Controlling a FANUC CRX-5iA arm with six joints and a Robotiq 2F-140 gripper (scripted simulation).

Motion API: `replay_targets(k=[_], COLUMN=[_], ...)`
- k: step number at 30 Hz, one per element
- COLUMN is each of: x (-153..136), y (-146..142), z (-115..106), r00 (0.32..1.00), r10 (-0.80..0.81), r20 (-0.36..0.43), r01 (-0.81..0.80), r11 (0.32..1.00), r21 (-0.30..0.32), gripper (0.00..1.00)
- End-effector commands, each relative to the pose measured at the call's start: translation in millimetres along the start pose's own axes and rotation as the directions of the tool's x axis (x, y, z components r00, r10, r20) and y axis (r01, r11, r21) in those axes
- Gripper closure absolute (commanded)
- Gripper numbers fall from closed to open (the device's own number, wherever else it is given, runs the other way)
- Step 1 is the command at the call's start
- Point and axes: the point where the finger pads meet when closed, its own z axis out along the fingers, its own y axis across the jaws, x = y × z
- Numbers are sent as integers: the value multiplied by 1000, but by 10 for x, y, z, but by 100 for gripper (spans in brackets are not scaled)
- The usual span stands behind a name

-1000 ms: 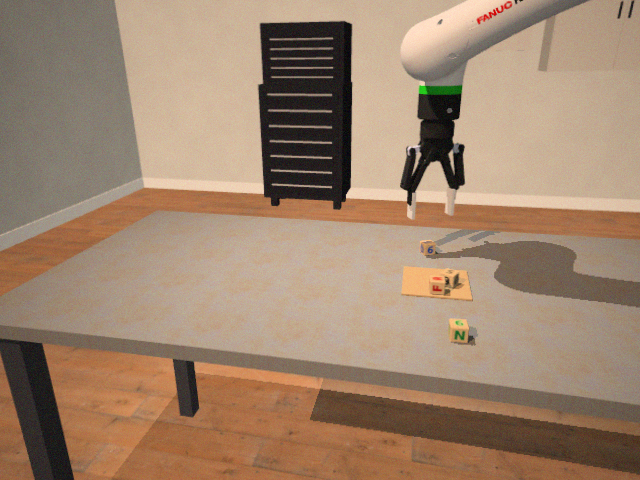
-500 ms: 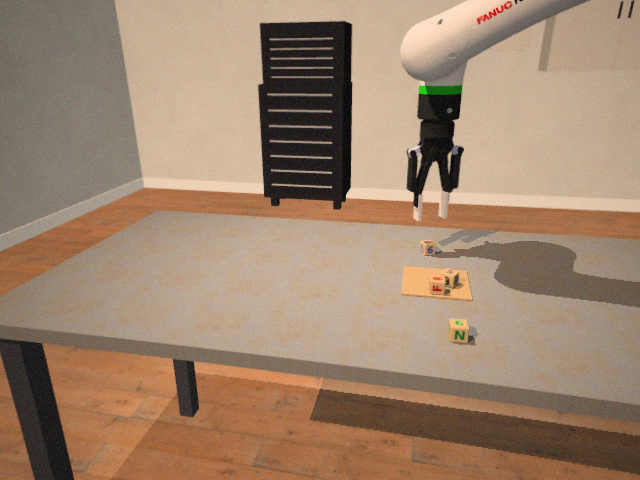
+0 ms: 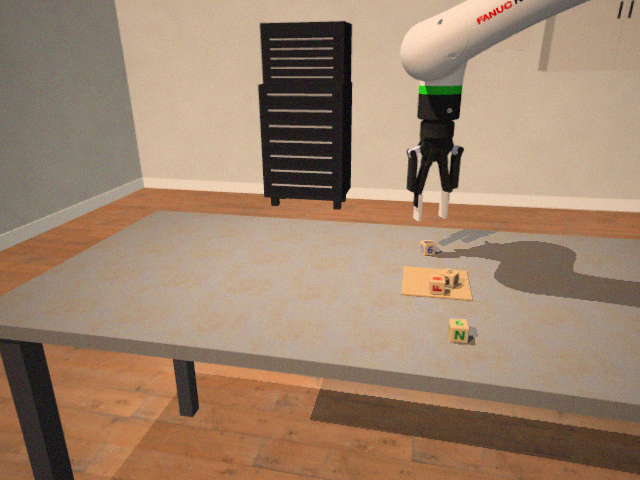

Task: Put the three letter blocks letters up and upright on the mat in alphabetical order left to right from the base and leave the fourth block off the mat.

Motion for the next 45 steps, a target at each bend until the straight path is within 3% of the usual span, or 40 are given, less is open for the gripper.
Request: replay_targets(k=[1,18,45], x=[-2,-2,-1], y=[1,1,2], z=[-2,71,432], r00=[1000,1000,1000], r10=[0,0,0], r20=[0,0,0], r01=[0,0,0], r11=[1000,1000,1000], r21=[0,0,0], gripper=[60,60,60])
